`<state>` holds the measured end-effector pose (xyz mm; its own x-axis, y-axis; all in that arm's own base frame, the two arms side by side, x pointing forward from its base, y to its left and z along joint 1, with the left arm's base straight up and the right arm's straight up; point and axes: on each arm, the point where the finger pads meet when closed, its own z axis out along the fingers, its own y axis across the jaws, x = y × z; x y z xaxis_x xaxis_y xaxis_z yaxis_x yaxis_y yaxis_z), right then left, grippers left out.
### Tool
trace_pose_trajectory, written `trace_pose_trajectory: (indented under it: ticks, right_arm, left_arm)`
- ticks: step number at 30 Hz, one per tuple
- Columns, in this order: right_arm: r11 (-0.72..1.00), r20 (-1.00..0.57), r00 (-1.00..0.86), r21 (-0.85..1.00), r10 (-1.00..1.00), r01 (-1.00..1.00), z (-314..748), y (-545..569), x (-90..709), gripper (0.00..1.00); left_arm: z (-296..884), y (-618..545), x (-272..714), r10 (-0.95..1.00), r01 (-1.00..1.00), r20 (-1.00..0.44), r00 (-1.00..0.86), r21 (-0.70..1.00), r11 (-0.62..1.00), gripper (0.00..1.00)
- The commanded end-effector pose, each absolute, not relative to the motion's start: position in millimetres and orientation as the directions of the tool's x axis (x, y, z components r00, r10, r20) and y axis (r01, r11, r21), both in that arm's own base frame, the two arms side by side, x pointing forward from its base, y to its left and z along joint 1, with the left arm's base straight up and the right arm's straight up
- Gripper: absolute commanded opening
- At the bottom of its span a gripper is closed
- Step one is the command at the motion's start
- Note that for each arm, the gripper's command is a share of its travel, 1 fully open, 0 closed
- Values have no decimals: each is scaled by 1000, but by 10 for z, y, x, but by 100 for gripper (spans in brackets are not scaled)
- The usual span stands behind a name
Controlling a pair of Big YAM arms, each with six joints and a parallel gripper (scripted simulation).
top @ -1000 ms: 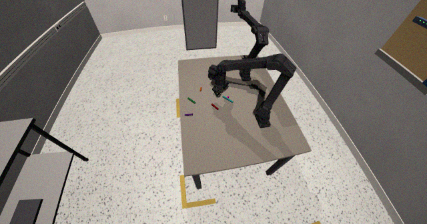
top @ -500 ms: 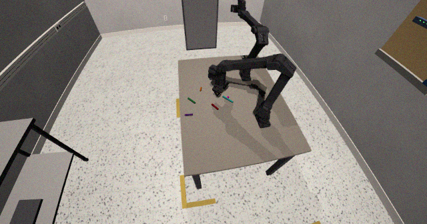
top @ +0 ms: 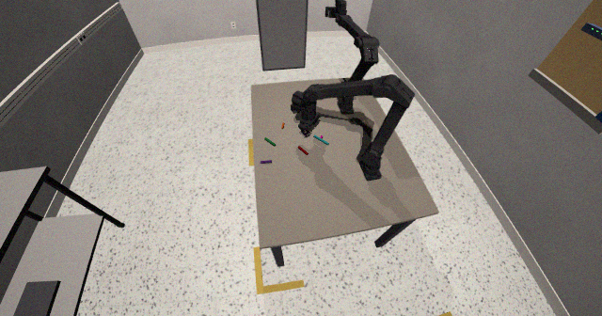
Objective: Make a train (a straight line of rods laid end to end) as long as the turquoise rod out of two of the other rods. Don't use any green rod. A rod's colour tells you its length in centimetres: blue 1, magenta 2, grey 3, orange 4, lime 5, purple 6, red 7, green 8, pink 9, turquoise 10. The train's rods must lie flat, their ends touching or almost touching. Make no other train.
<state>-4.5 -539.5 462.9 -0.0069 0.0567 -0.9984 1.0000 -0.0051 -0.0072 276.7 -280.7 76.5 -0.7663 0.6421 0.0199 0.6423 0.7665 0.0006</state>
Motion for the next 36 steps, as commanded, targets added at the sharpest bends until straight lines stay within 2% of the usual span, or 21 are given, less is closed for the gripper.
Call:
trace_pose_trajectory:
  ticks: [1,11,13,19,28,30,36]
  right_arm:
    - [-2,-1000,0,0,0,1000,5005,-5449,-13,100]
    - [-2,-1000,0,0,0,1000,5005,-5449,-13,100]
    - [-2,-1000,0,0,0,1000,5005,-5449,-13,100]
    - [-2,-1000,0,0,0,1000,5005,-5449,-13,100]
    - [-2,-1000,0,0,0,1000,5005,-5449,-13,100]
    - [-2,-1000,0,0,0,1000,5005,-5449,-13,100]
    - [-2,-1000,0,0,0,1000,5005,-5449,-13,100]
  left_arm:
    - [999,-3054,3071,508,508,-40,-861,-8,861,100]
    - [1026,-3223,3256,261,262,-37,-965,-18,965,100]
    - [1026,-3223,3256,261,262,-37,-965,-18,965,100]
    - [1038,-3340,3395,66,67,-33,-997,-25,997,100]
    - [1044,-3482,3560,-174,-173,-26,-984,-33,984,100]
    - [1044,-3482,3560,-174,-173,-26,-984,-33,984,100]
    - [1042,-3599,3693,-365,-364,-19,-931,-37,931,100]
